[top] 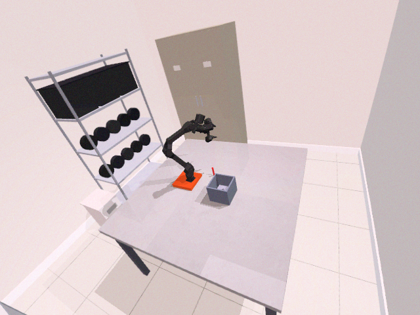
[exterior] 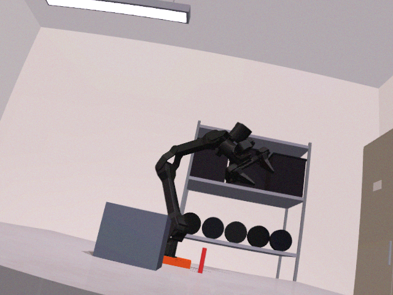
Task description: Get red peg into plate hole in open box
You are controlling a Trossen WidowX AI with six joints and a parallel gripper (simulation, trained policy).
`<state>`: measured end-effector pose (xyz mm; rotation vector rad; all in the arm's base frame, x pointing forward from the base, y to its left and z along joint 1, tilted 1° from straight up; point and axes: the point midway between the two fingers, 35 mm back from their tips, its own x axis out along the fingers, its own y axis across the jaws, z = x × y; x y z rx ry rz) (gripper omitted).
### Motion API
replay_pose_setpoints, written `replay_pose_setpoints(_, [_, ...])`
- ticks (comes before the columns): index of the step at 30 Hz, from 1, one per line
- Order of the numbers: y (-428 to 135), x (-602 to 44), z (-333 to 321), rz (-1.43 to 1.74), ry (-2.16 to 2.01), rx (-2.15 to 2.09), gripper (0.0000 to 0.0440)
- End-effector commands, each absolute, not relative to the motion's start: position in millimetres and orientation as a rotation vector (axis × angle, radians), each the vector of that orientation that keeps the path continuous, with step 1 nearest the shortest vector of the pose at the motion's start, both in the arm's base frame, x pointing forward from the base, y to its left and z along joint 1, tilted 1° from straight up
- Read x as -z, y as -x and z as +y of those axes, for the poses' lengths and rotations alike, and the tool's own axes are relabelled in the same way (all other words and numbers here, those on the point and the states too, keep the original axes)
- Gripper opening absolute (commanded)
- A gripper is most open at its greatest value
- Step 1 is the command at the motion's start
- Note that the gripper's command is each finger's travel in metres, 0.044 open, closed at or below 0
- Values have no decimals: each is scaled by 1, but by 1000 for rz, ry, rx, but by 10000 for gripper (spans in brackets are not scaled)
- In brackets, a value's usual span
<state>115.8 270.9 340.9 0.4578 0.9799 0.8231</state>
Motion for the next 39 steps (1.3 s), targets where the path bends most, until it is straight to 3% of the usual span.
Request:
replay_pose_setpoints(1, [-125,-322,267,1052,-480,-730,440])
replay_pose_setpoints(20, [-159,-232,217,1371,-688,-112,440])
replay_pose_setpoints(39, [-145,-157,166,1567,-866,490,440])
